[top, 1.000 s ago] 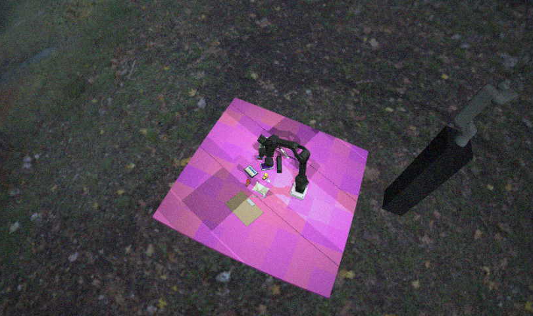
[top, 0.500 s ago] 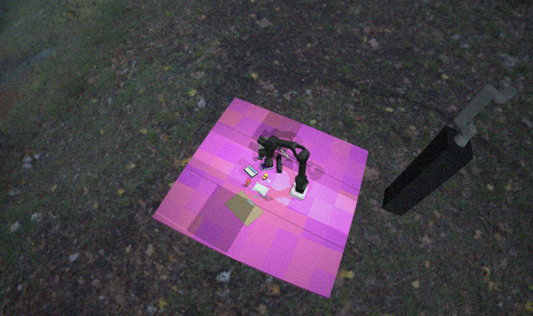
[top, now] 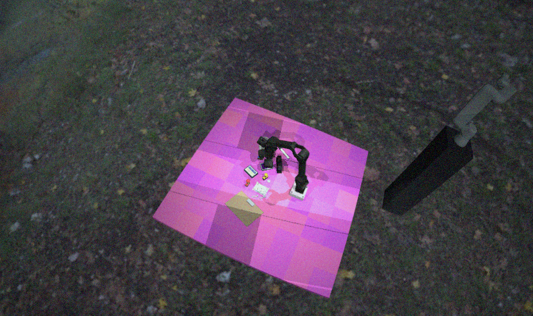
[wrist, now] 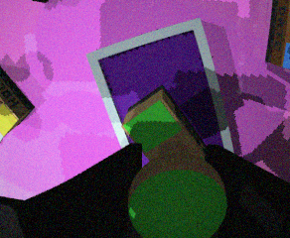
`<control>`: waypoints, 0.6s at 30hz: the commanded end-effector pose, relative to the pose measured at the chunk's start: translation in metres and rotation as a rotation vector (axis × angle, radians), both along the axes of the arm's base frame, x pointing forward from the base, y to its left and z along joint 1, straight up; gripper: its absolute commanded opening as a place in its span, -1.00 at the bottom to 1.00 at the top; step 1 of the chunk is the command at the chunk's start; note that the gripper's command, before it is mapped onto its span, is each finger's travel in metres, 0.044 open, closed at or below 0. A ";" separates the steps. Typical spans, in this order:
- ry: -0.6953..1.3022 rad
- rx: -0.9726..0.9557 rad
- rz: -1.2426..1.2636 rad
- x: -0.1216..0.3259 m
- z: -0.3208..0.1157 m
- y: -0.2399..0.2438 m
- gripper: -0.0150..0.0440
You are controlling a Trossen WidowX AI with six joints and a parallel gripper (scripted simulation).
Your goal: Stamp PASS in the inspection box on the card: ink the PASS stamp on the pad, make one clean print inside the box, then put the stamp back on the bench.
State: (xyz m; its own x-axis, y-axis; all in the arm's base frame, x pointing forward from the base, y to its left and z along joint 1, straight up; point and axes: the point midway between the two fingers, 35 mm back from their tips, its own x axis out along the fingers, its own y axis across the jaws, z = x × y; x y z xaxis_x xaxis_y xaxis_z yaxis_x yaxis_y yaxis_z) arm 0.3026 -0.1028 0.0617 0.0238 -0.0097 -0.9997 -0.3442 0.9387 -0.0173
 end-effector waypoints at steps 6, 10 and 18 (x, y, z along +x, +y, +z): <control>0.001 0.002 0.002 0.000 -0.007 0.000 -0.49; 0.001 0.002 0.002 0.000 -0.009 0.000 -0.49; 0.001 0.002 0.001 0.000 -0.014 0.000 -0.49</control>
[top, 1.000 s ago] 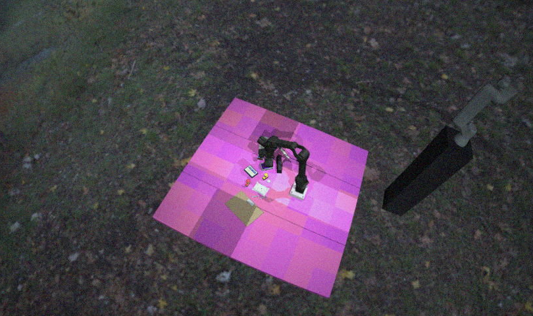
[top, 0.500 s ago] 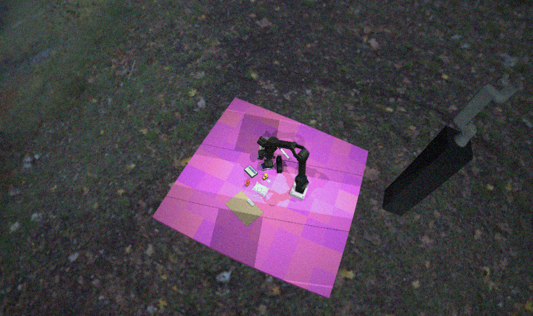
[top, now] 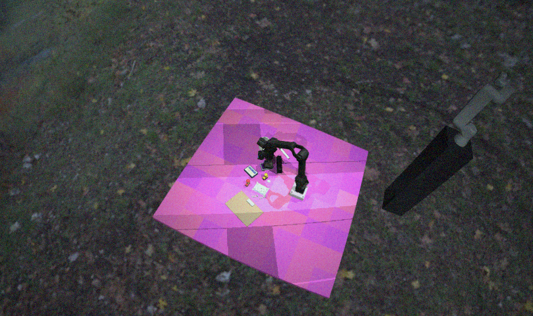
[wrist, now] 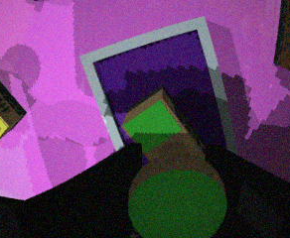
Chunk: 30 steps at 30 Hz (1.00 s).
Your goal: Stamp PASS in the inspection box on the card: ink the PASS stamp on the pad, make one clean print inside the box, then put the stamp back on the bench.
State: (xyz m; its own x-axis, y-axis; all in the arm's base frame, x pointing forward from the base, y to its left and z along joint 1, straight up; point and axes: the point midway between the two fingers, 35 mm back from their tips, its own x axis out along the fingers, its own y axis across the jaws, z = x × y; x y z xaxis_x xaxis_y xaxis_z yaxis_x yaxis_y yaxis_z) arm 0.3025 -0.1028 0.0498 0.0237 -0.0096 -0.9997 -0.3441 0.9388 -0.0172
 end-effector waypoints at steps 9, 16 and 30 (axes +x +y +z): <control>0.001 0.002 0.000 -0.001 -0.008 0.000 -0.49; 0.001 0.002 0.000 -0.001 -0.009 0.000 -0.49; 0.001 0.002 0.000 -0.001 -0.012 0.000 -0.49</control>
